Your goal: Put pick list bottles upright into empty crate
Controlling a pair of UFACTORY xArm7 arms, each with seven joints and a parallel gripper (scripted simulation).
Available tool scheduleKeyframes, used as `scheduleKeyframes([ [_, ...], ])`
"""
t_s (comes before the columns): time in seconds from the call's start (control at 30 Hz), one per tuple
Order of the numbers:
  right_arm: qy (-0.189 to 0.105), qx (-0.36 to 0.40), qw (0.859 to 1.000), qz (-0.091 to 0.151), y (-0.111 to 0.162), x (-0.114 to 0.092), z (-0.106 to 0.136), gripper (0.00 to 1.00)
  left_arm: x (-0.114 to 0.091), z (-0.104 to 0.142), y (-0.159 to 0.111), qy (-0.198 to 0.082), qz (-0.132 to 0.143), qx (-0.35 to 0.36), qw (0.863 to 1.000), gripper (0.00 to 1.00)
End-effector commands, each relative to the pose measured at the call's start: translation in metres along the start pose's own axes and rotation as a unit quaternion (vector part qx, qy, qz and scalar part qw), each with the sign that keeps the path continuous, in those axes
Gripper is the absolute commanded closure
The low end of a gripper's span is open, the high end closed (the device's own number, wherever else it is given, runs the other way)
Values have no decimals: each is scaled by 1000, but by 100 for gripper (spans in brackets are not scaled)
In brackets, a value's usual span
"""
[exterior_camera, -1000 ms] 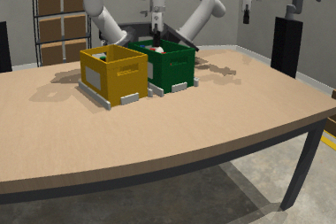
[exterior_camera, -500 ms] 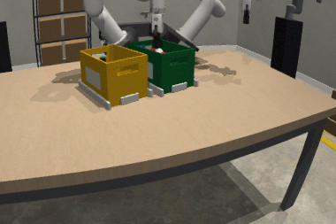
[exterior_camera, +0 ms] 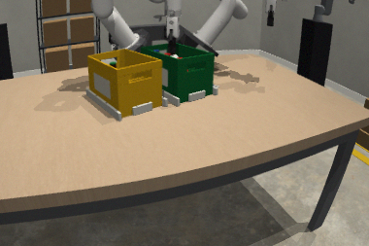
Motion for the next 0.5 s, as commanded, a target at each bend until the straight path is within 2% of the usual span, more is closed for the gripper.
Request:
scheduleKeyframes([
  [0.0, -2, 0, 1000, 0, 0, 0, 1, 100, -1, -1, 0, 1, 1, 0, 1000, 0],
  [0.37, -2, 0, 1000, 0, 0, 1, 1, 100, -1, -1, 0, 1, 1, 0, 1000, 0],
  [0.4, -2, 0, 1000, 0, 0, 5, 1, 35, -1, -1, 0, 1, 1, 0, 1000, 0],
  [0.47, -2, 0, 1000, 0, 0, 5, 1, 35, -1, -1, 0, 1, 1, 0, 1000, 0],
])
Point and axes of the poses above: on each arm, the point where the finger pads meet when closed, its own x axis out along the fingers, its own y axis across the jaws, z = x × y, the point moved 6 cm from there along -x, back along the fingers, and after that the axes turned 10 degrees about -x, right-handed, at the moved point
